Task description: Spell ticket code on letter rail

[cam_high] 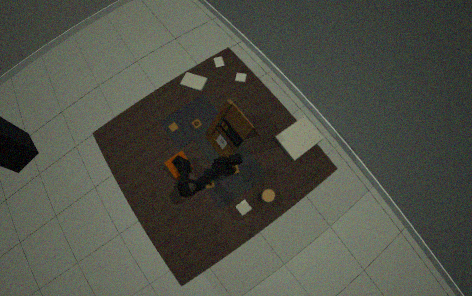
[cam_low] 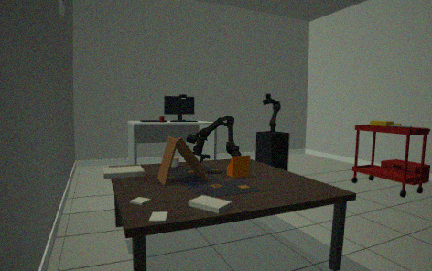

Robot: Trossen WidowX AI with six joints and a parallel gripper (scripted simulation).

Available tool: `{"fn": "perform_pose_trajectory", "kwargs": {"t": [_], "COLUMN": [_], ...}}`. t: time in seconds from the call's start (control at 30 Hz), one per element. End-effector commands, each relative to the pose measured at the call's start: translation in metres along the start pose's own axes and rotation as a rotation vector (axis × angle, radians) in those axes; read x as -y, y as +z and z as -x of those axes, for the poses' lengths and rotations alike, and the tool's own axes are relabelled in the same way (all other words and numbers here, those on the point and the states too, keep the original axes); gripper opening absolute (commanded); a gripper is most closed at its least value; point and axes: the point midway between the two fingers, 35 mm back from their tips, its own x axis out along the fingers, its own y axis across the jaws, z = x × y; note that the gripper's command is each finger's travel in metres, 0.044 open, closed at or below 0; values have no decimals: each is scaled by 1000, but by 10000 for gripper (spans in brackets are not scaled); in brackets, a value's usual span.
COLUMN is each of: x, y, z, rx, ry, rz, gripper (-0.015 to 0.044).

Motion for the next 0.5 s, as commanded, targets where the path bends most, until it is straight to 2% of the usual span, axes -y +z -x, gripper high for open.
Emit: {"fn": "perform_pose_trajectory", "kwargs": {"t": [0.0, 0.47], "x": [-12, -35], "y": [2, 17], "z": [4, 15], "rx": [-11, 23], "ry": [47, 156], "rz": [92, 483], "gripper": [0, 0]}}
